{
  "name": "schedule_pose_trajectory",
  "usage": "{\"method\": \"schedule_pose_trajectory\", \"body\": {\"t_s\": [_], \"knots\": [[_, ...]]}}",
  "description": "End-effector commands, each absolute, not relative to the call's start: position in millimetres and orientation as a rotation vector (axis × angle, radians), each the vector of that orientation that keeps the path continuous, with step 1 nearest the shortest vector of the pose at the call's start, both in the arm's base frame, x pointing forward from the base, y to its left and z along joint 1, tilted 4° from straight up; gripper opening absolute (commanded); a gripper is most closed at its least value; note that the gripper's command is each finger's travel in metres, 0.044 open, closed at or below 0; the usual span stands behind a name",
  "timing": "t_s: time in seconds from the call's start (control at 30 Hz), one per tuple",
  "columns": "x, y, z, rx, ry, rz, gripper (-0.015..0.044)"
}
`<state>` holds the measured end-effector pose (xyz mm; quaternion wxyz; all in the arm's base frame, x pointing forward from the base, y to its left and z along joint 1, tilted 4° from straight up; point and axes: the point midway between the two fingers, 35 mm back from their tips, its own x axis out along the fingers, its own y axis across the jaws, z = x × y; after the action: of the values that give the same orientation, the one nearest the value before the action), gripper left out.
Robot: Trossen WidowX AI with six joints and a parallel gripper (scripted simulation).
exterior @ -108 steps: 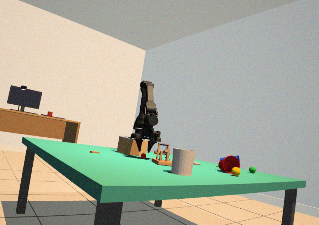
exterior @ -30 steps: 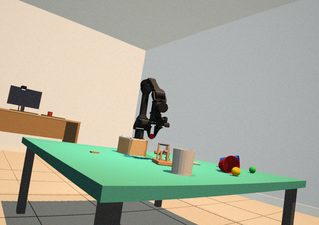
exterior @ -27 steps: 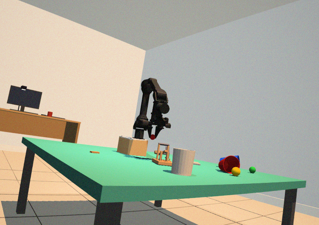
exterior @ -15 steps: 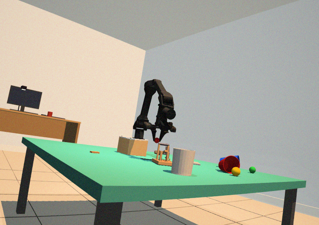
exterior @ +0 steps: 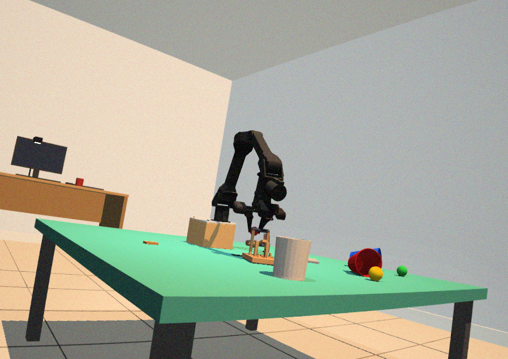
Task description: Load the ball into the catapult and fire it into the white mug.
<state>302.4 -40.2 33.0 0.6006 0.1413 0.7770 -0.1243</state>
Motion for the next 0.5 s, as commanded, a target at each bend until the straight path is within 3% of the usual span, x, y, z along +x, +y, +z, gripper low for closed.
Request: {"method": "schedule_pose_trajectory", "body": {"t_s": [0.0, 0.47], "knots": [[301.0, -39.9, 24.9, 0.336, 1.815, -0.293, 0.0000], [302.2, -41.3, 10.0, 0.336, 1.815, -0.293, 0.0000]]}}
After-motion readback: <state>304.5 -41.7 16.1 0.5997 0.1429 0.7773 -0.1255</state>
